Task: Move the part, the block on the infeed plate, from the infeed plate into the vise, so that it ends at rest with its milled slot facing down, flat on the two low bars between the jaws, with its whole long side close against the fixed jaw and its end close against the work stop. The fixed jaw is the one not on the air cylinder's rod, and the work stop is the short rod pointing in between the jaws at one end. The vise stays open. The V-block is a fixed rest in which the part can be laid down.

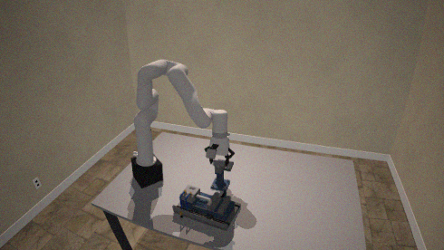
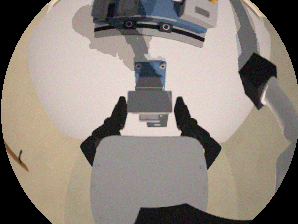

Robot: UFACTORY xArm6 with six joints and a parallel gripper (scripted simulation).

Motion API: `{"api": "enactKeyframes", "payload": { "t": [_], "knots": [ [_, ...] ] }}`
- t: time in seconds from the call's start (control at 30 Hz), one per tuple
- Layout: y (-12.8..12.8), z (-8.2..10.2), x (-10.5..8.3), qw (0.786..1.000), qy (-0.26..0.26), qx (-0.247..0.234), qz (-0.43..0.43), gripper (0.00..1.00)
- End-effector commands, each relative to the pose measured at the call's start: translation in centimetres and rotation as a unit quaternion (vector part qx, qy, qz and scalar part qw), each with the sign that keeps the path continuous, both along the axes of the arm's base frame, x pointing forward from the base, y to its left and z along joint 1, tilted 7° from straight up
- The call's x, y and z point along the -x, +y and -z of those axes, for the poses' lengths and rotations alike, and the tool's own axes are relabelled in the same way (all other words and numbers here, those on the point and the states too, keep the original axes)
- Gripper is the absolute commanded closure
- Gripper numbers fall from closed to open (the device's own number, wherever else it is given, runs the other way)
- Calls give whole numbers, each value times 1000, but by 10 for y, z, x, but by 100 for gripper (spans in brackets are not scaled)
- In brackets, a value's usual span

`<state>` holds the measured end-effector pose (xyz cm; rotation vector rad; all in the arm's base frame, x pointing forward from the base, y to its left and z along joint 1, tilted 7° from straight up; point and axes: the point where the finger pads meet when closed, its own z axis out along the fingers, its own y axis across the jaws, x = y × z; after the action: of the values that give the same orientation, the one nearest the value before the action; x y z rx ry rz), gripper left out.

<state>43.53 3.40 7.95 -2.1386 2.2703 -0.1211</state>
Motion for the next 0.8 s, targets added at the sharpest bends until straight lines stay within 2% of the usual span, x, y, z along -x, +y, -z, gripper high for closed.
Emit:
{"api": "enactKeyframes", "payload": {
  "t": [0.0,0.77],
  "knots": [
    [0,-1,-1,1000,-3,-20,-2,11],
    [-2,-1,-1,994,-7,-108,-8,11]
  ]
}}
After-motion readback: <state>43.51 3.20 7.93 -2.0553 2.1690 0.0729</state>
